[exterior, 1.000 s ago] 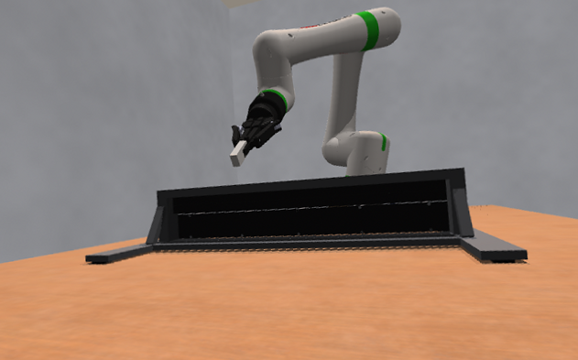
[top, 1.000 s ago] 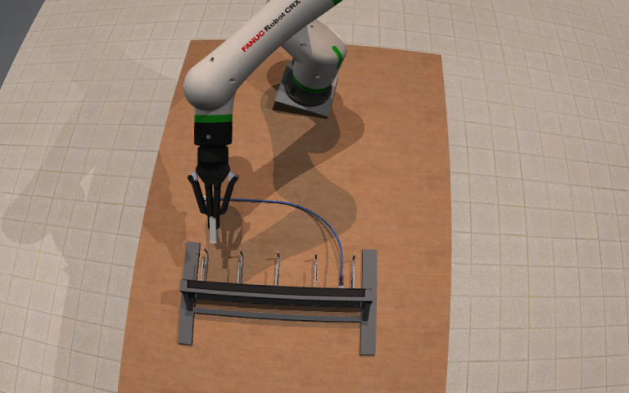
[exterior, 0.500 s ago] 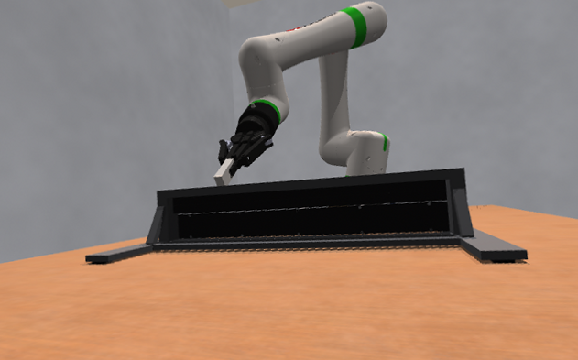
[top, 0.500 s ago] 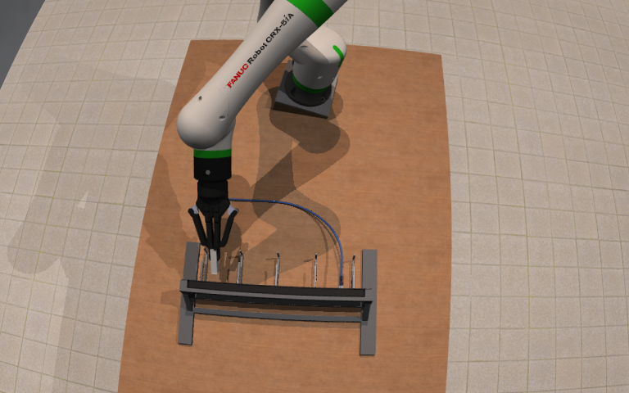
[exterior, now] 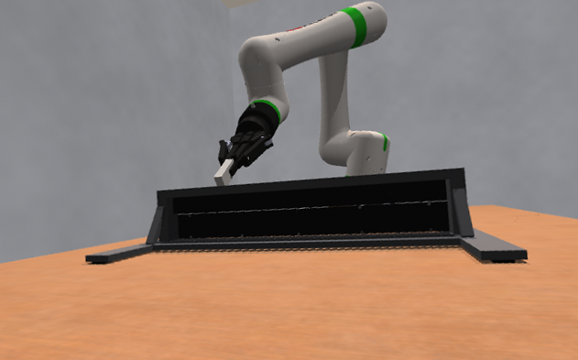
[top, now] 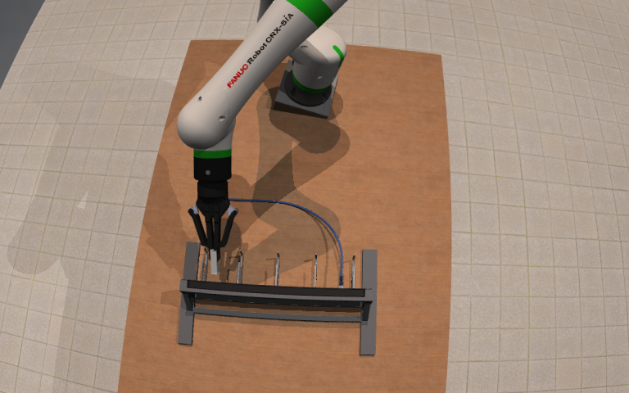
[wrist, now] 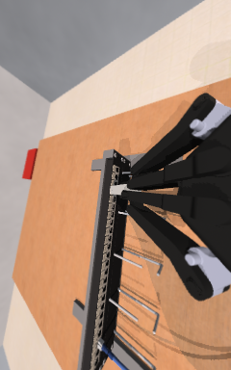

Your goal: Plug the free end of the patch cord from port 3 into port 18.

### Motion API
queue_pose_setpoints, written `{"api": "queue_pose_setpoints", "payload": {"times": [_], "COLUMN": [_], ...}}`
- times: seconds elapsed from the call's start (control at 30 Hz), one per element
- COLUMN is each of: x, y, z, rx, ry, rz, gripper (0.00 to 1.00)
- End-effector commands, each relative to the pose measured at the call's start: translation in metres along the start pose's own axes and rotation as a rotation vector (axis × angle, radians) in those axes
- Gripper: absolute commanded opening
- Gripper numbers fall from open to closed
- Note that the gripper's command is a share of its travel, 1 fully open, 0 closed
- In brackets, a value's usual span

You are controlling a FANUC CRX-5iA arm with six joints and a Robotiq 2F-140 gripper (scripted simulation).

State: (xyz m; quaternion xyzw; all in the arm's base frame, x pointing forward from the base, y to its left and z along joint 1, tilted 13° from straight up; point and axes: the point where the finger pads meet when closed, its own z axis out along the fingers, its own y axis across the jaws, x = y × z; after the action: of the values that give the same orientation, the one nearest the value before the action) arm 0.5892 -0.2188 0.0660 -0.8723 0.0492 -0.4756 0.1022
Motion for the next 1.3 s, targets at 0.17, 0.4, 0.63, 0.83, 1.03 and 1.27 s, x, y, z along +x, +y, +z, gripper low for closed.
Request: {"api": "queue_pose_setpoints", "payload": {"times": [0.17, 0.4, 0.63, 0.83, 1.03, 1.27], "x": [0.000, 0.000, 0.000, 0.000, 0.000, 0.000], "y": [0.000, 0.000, 0.000, 0.000, 0.000, 0.000], "z": [0.000, 0.000, 0.000, 0.000, -0.002, -0.034], "rx": [0.000, 0.000, 0.000, 0.000, 0.000, 0.000], "ry": [0.000, 0.000, 0.000, 0.000, 0.000, 0.000], "rz": [0.000, 0.000, 0.000, 0.000, 0.000, 0.000], "gripper": [0.00, 0.00, 0.00, 0.00, 0.00, 0.00]}}
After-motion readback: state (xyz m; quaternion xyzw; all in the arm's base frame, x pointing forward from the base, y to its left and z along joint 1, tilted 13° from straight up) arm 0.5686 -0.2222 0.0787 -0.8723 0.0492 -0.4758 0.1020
